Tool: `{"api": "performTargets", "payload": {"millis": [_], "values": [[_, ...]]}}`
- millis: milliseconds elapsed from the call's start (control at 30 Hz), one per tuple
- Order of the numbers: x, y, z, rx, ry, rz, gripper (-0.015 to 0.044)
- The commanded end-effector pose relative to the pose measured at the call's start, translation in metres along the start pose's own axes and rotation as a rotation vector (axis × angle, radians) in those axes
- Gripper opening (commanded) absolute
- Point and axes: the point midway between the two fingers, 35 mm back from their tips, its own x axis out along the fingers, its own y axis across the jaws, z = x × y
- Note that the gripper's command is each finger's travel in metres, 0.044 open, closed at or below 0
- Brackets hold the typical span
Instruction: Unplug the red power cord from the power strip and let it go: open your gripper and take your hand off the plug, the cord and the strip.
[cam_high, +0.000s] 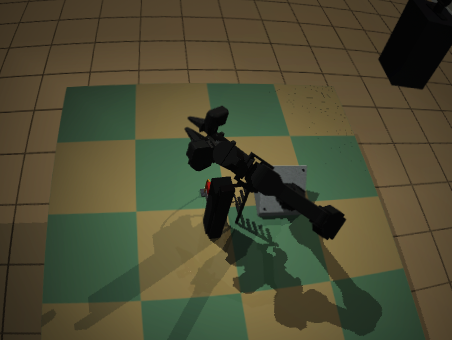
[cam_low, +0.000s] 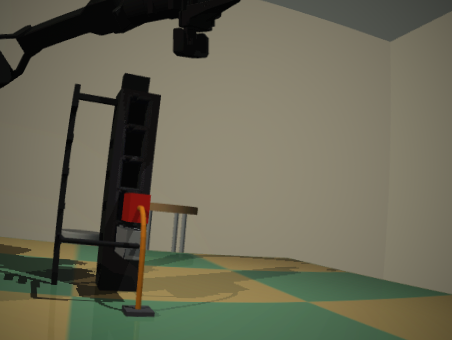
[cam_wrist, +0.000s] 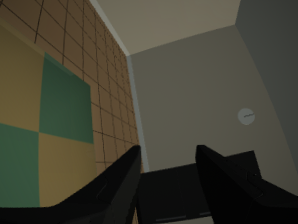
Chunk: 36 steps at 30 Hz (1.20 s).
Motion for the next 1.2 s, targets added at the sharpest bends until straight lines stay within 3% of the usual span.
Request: {"api": "performTargets", "payload": {"millis": [0,133,267,433,567,1167], "values": [[0.033,0.046,-0.038,0.195,0.157,0.194,0.0160],[0.049,0.089,-0.070,0.418,0.338,0.361,0.0160],[0.051,0.141,-0.107,0.737,0.633,0.532,0.0160],[0.036,0.195,-0.142,1.142,1.094,0.630,0.0160],[0.014,0.228,-0.157,1.466,1.558,0.585,0.0160],[0.011,0.229,-0.158,1.482,1.583,0.579,0.0160]]}}
